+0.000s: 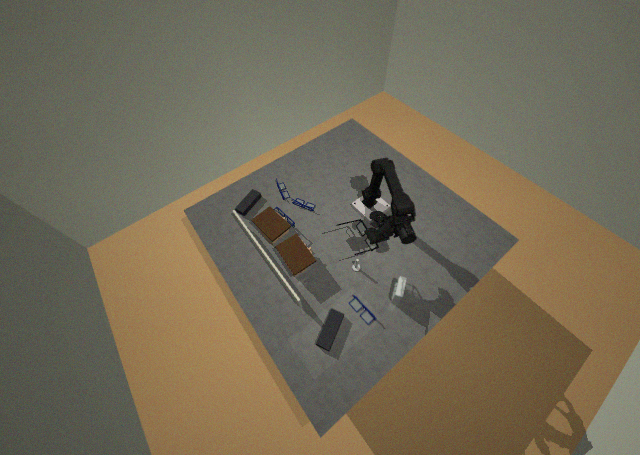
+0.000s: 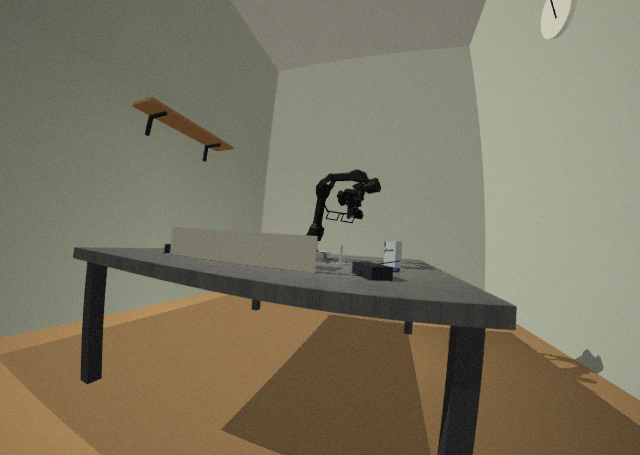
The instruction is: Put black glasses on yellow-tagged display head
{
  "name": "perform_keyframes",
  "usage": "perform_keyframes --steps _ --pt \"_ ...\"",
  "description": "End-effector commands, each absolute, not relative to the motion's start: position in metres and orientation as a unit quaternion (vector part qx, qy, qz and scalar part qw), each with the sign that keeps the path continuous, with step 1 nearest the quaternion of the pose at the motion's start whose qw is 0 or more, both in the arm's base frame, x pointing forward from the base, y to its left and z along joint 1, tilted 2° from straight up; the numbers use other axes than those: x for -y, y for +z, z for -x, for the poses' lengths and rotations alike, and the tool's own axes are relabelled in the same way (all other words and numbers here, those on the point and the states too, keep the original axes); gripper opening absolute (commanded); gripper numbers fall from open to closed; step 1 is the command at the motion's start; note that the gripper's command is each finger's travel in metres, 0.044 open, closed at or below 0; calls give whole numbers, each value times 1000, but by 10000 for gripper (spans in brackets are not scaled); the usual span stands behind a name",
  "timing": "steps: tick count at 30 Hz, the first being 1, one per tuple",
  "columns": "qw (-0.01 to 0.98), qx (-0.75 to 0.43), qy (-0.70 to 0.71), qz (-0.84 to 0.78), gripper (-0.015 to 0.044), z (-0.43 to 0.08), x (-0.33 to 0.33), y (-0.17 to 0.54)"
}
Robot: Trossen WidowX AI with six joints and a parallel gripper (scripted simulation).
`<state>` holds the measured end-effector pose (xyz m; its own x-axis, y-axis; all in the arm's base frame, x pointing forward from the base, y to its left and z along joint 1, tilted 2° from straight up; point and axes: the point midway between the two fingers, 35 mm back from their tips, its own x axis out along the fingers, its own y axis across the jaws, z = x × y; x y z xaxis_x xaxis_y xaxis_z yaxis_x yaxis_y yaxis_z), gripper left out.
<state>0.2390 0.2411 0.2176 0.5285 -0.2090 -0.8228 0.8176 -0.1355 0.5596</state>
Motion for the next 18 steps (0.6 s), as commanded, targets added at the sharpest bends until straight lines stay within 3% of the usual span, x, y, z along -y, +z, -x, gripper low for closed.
perform_keyframes --steps 1,18 --pt "578 -211 -424 -665 0 -233 -243 220" --pt "557 -200 -425 -685 0 -230 -245 222"
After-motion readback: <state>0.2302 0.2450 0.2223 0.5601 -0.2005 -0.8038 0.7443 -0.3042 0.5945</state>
